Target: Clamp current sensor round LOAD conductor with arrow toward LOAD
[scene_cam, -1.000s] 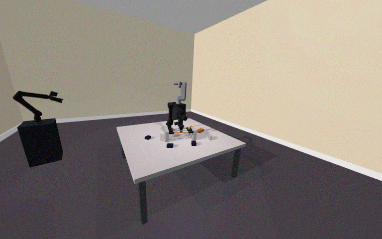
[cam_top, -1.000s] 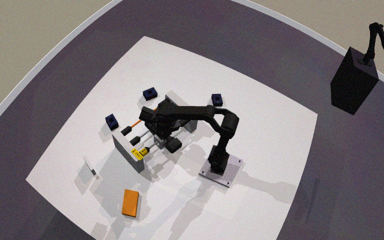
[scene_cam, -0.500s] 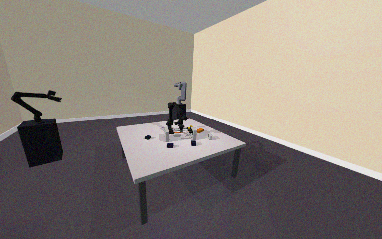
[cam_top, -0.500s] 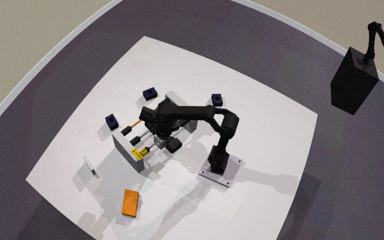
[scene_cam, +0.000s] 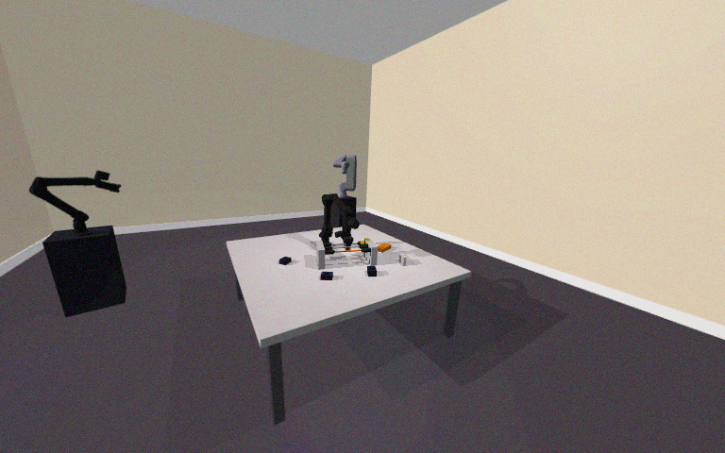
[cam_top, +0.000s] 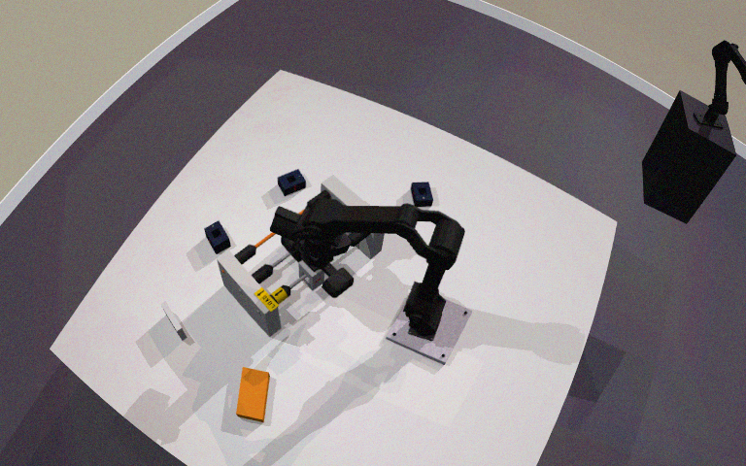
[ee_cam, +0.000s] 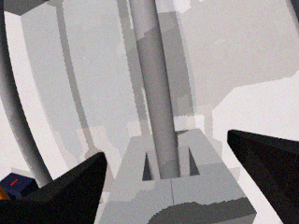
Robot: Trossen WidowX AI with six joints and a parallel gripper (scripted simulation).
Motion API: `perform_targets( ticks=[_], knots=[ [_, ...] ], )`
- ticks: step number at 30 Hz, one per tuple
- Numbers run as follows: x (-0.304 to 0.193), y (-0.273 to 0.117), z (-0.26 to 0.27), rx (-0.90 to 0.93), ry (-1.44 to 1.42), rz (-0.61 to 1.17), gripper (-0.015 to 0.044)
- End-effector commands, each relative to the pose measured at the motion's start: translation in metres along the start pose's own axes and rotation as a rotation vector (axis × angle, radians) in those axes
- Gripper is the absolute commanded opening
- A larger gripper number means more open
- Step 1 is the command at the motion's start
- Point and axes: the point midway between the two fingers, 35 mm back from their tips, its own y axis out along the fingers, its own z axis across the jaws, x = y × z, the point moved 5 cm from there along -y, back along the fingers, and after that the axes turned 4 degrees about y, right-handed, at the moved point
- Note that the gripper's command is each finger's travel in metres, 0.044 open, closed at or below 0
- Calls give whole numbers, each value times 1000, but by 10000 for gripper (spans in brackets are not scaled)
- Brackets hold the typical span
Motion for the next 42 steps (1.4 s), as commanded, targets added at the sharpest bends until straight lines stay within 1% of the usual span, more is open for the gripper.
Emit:
perform_targets(
  ticks=[1,3,7,9,42],
  knots=[
    [-1,-3,0,5,0,0,440],
    [-5,-28,-3,44,-2,1,440],
    [-7,-100,-22,156,-2,16,440],
    [-6,-112,-26,175,-1,20,440],
    [-6,-112,-26,175,-1,20,440]
  ],
)
